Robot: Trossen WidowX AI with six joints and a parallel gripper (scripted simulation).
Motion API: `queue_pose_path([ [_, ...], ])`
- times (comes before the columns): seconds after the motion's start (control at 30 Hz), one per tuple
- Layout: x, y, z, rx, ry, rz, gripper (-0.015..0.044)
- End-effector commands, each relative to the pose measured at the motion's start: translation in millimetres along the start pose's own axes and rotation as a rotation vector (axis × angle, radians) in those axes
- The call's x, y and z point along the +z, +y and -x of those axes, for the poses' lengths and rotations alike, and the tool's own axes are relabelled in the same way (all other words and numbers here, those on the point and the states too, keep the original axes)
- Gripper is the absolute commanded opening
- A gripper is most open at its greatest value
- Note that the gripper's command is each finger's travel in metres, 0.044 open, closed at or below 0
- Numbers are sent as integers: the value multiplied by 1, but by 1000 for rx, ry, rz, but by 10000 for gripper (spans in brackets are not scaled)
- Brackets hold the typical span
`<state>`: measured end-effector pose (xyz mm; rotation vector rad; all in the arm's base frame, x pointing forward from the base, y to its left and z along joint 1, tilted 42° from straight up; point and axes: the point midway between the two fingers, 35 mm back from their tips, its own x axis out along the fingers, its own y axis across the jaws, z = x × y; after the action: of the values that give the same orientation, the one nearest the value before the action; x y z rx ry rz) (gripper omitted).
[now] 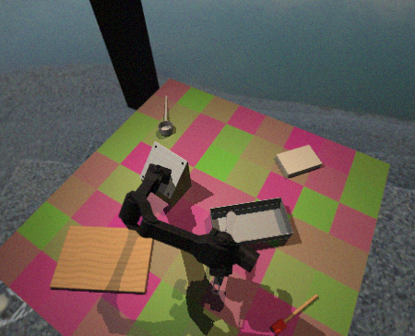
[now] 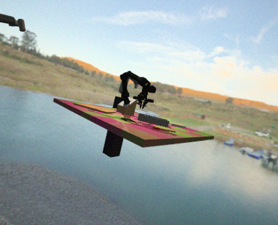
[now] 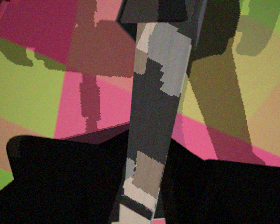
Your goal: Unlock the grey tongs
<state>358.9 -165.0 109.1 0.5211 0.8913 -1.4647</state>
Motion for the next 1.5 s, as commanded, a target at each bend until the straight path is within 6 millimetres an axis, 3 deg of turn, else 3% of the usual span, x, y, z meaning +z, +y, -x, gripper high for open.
queue_pose_path([
  [0.0, 19, -20, 3, -5, -7, -34, -150],
  [0.6, 94, -127, 20, -22, -54, -254, -150],
  [0.87, 101, -141, 17, -27, -41, -282, -150],
  [1.47, 127, -223, -4, -30, 56, -431, -150],
])
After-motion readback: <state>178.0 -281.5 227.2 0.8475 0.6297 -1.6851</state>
